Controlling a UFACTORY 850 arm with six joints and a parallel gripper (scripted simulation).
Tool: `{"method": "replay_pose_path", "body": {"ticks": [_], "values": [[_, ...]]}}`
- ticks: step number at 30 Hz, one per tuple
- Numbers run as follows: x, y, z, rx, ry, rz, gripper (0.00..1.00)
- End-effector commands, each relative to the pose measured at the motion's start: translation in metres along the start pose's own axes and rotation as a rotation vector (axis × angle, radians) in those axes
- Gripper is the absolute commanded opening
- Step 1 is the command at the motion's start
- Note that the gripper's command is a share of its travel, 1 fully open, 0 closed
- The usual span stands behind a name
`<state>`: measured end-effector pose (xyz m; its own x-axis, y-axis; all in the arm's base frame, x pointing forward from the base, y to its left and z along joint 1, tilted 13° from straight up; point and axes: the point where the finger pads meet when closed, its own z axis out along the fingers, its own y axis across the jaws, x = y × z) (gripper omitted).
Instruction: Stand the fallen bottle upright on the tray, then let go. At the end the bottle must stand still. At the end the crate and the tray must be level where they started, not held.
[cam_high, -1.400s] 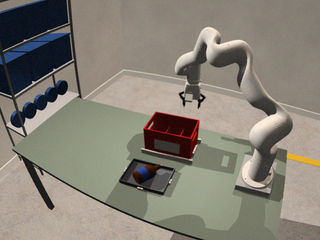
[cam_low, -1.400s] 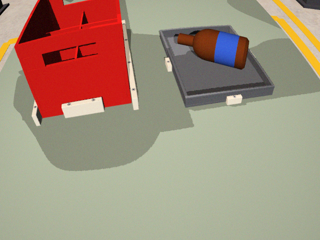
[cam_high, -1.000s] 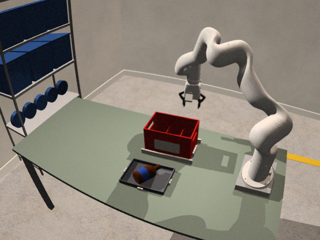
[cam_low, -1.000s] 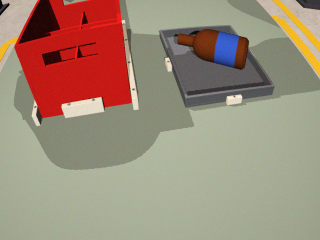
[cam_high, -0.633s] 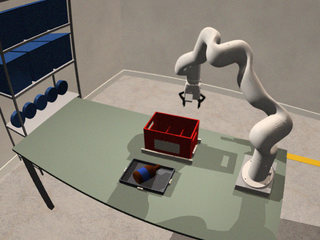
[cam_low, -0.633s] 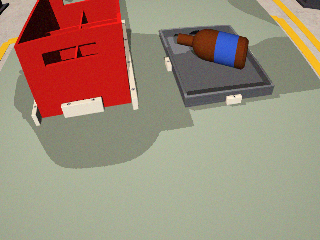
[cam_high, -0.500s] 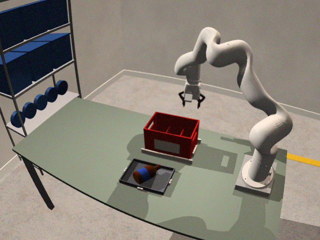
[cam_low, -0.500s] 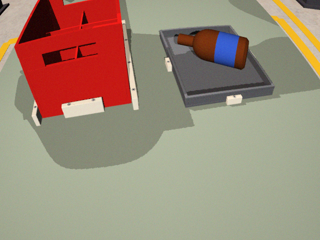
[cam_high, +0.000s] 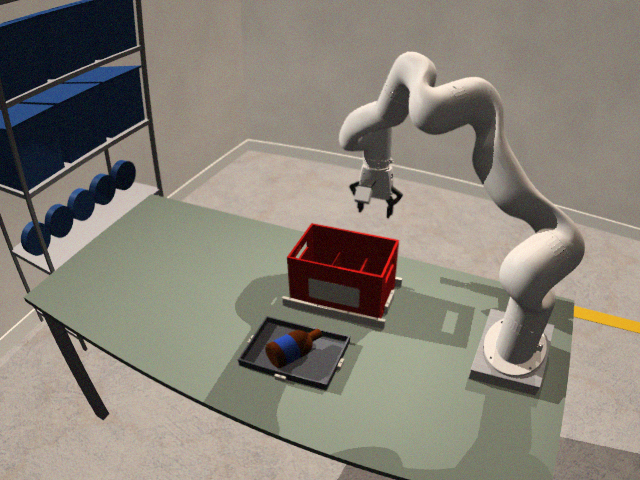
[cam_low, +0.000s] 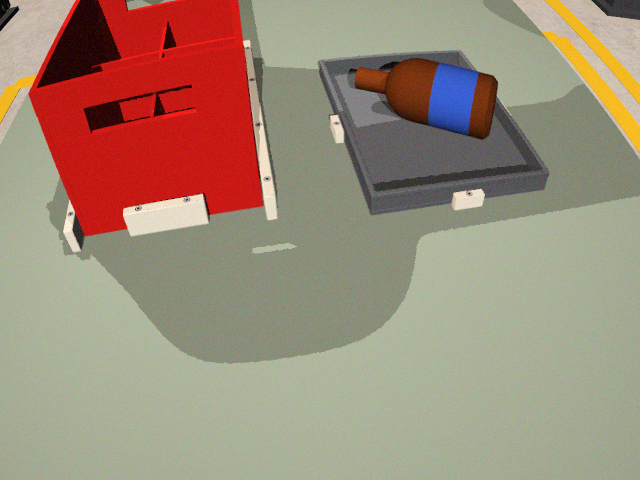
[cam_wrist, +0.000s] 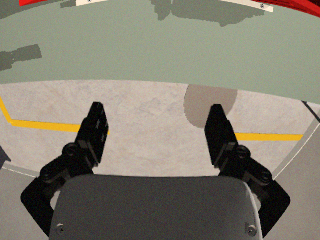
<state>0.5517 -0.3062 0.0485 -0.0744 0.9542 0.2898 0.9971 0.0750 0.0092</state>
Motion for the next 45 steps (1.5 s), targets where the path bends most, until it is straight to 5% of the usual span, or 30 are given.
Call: {"method": "replay_pose_path", "body": {"ticks": [1,45], "values": [[0.017,0.01,-0.008,0.014,-0.02,0.094,1.0],[0.167,0.063,-0.056,-0.006,-0.162,0.807,1.0]]}}
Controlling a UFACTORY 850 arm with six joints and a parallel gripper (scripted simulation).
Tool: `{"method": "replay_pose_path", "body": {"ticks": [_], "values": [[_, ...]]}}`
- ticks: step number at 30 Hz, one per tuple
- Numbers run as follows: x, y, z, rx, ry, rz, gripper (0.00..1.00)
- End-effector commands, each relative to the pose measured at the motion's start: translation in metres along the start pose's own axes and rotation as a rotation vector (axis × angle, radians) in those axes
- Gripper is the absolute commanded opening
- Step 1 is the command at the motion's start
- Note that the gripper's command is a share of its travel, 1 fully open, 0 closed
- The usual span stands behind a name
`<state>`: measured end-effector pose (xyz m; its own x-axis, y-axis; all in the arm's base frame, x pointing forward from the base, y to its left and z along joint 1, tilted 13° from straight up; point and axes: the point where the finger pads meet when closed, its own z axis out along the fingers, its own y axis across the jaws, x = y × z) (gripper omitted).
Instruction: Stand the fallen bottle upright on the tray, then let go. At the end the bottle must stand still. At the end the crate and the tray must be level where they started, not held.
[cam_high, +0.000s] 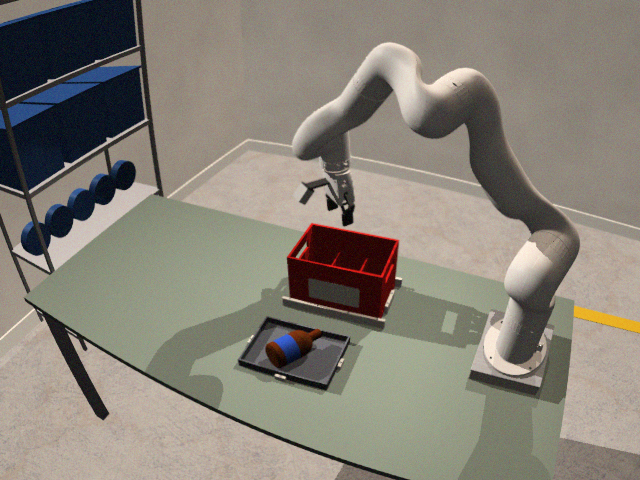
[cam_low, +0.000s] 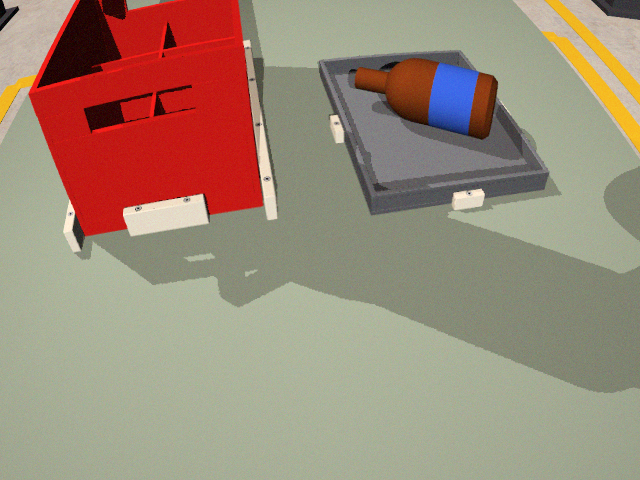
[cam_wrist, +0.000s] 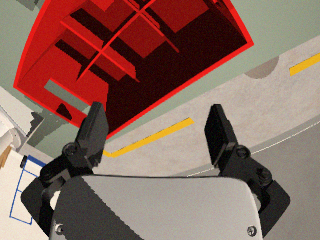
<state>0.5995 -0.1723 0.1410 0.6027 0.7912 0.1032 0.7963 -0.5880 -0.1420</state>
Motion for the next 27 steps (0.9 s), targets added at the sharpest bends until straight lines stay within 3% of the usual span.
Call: {"method": "replay_pose_path", "body": {"ticks": [1,27], "values": [[0.024,-0.013,-0.013,-0.019,-0.031,0.135,1.0],[0.097,-0.066,-0.05,-0.102,-0.056,0.574,1.0]]}}
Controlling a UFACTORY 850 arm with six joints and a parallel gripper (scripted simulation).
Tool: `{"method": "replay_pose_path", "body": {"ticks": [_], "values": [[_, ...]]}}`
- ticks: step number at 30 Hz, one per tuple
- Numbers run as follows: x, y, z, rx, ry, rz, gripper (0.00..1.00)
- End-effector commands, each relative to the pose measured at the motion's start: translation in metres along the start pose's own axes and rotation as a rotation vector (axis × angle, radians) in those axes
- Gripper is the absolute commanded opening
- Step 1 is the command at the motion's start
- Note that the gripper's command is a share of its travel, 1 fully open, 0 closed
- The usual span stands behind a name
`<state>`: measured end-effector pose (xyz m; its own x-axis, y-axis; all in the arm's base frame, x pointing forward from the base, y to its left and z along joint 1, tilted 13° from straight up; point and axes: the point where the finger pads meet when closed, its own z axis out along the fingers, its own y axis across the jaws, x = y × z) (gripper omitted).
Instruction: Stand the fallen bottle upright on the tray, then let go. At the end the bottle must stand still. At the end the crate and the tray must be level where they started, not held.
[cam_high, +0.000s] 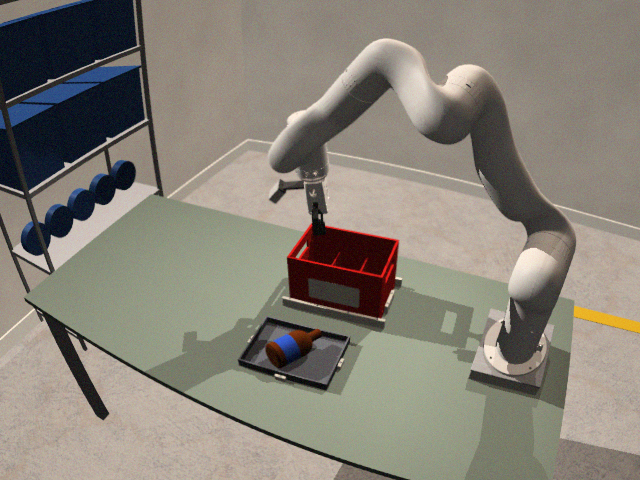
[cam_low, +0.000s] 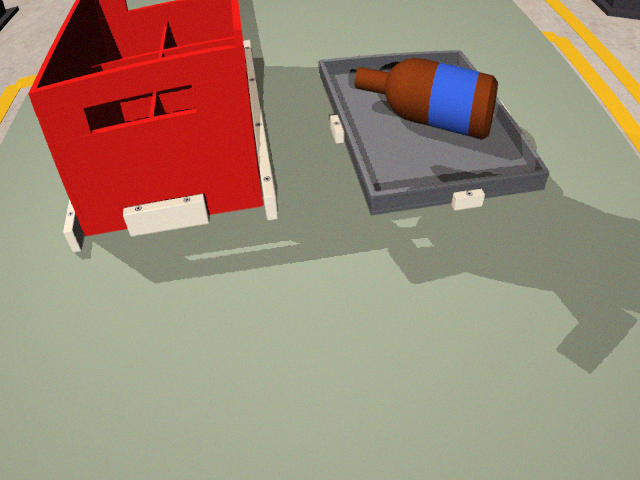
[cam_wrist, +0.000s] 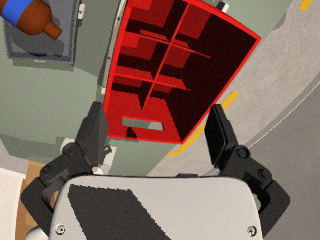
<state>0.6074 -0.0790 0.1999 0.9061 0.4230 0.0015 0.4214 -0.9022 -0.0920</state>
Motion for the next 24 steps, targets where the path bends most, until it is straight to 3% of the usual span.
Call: {"method": "replay_pose_path", "body": {"ticks": [1,5,17,22,24], "values": [[0.01,-0.024,-0.014,-0.038,-0.008,0.138,1.0],[0.01,-0.024,-0.014,-0.038,-0.008,0.138,1.0],[0.026,-0.074,-0.04,-0.087,0.015,0.411,1.0],[0.027,-0.083,-0.04,-0.082,0.019,0.403,1.0],[0.029,-0.098,-0.027,-0.05,0.021,0.274,1.0]]}}
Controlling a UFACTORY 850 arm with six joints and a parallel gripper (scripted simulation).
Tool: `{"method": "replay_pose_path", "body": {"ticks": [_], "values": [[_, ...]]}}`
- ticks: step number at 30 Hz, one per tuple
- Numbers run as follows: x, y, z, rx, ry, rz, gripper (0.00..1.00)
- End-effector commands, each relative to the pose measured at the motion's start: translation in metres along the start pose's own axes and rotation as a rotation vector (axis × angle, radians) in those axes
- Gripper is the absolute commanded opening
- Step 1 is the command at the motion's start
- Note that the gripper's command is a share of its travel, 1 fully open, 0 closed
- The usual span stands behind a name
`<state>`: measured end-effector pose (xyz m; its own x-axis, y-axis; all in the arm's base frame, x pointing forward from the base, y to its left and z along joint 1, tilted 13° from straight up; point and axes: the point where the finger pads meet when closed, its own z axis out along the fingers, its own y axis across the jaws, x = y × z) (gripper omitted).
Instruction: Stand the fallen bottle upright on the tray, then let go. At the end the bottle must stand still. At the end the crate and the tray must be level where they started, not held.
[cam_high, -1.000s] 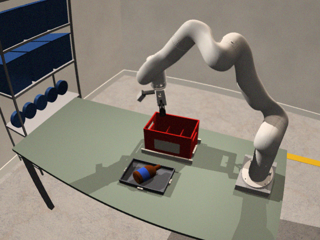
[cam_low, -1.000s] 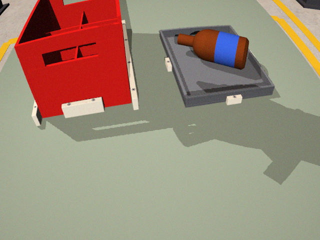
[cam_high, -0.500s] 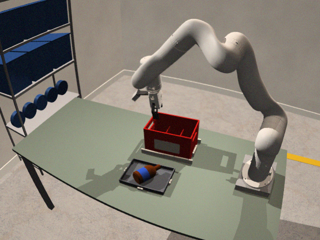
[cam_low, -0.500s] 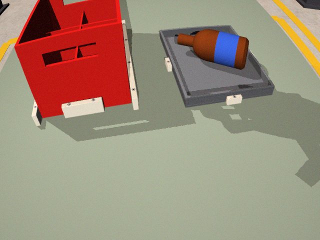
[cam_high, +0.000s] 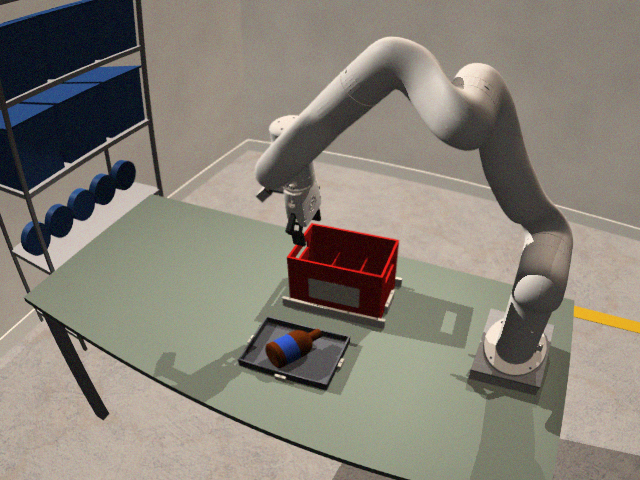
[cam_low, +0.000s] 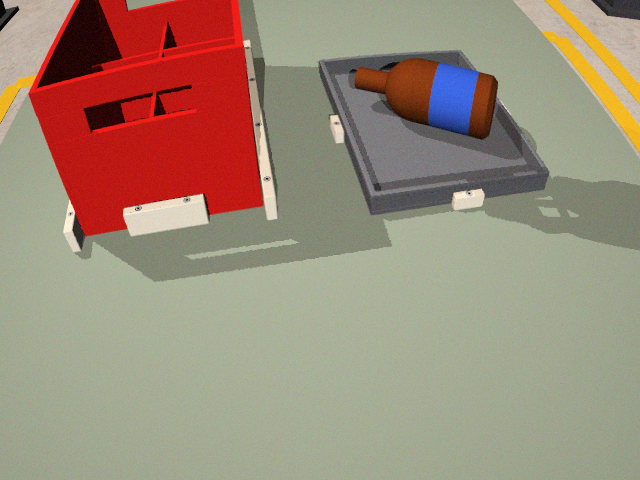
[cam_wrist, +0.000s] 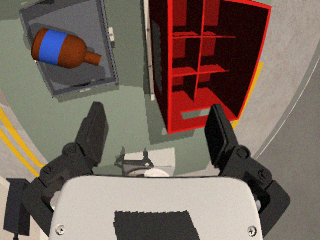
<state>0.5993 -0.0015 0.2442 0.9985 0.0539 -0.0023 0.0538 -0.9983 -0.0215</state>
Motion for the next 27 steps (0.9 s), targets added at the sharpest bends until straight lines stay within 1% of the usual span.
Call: {"method": "replay_pose_path", "body": {"ticks": [1,3,4,6,7,9,10,11,12,15,18,20,21,22,25,27], "values": [[-0.007,-0.028,0.014,0.037,0.005,-0.17,1.0],[-0.007,-0.028,0.014,0.037,0.005,-0.17,1.0],[-0.008,-0.033,0.018,0.048,0.007,-0.218,1.0],[-0.009,-0.035,0.019,0.051,0.008,-0.23,1.0],[-0.011,-0.041,0.024,0.065,0.012,-0.288,1.0],[-0.011,-0.041,0.024,0.065,0.012,-0.288,1.0],[-0.013,-0.048,0.028,0.078,0.016,-0.344,1.0],[-0.013,-0.048,0.028,0.078,0.016,-0.344,1.0],[-0.015,-0.054,0.033,0.09,0.021,-0.398,1.0],[-0.015,-0.054,0.033,0.09,0.021,-0.398,1.0],[-0.019,-0.064,0.041,0.111,0.032,-0.501,1.0],[-0.019,-0.064,0.041,0.111,0.032,-0.501,1.0],[-0.021,-0.069,0.045,0.12,0.039,-0.548,1.0],[-0.021,-0.069,0.045,0.12,0.039,-0.548,1.0],[-0.025,-0.079,0.052,0.136,0.051,-0.638,1.0],[-0.025,-0.079,0.052,0.136,0.051,-0.638,1.0]]}}
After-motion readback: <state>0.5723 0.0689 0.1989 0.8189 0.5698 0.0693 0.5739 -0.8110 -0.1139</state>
